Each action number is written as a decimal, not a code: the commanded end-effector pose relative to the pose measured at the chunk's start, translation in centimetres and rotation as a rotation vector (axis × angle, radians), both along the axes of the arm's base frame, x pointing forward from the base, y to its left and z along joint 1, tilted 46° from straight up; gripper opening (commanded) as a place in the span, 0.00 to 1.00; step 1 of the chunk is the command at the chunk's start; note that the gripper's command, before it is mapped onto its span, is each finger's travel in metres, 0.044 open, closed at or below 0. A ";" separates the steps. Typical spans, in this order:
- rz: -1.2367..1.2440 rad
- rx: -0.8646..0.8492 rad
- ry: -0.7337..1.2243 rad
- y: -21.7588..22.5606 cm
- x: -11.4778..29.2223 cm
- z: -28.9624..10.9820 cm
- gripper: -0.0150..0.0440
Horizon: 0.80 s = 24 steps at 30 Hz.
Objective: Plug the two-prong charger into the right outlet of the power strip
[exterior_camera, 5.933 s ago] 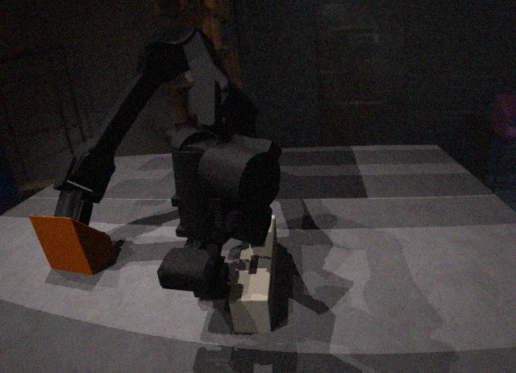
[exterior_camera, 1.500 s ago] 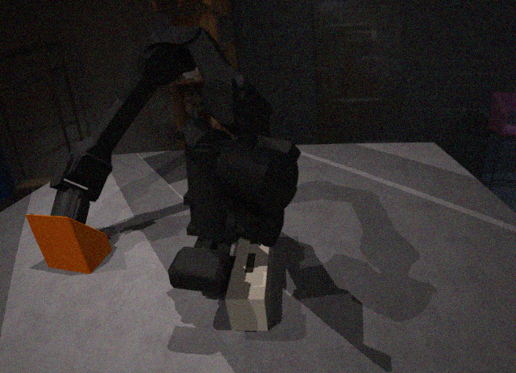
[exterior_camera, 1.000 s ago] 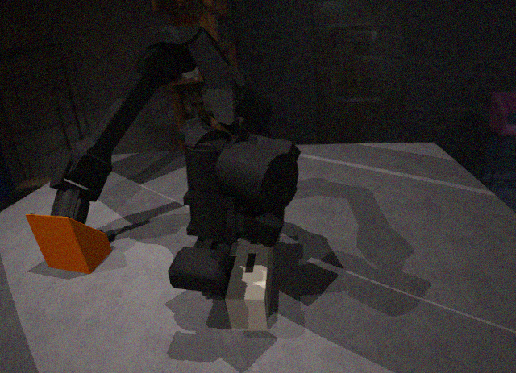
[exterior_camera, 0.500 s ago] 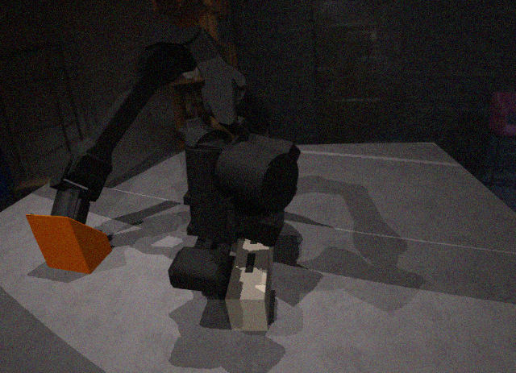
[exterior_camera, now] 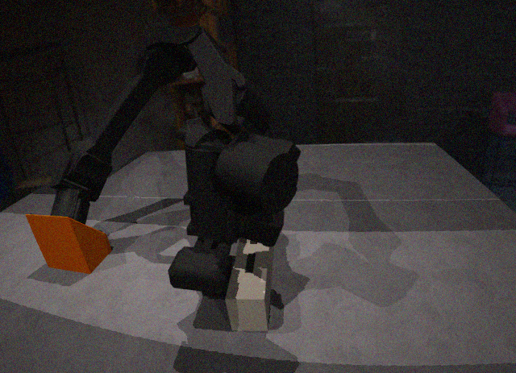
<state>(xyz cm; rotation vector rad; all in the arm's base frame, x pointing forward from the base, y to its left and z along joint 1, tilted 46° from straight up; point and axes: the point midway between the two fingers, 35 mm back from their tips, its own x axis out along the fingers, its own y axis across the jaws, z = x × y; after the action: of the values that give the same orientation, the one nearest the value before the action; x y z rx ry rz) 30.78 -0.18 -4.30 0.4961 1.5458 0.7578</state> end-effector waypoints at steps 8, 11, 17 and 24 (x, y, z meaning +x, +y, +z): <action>-0.007 0.004 -0.030 0.0 0.8 0.2 0.25; -0.007 0.004 -0.030 0.0 0.8 0.1 0.25; 0.000 0.000 0.000 0.0 0.0 0.0 0.25; 0.000 0.000 0.000 0.0 0.0 0.0 0.25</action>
<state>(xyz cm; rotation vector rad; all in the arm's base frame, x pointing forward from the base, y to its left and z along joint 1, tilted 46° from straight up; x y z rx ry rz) 30.73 -0.16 -4.33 0.4951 1.5483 0.7579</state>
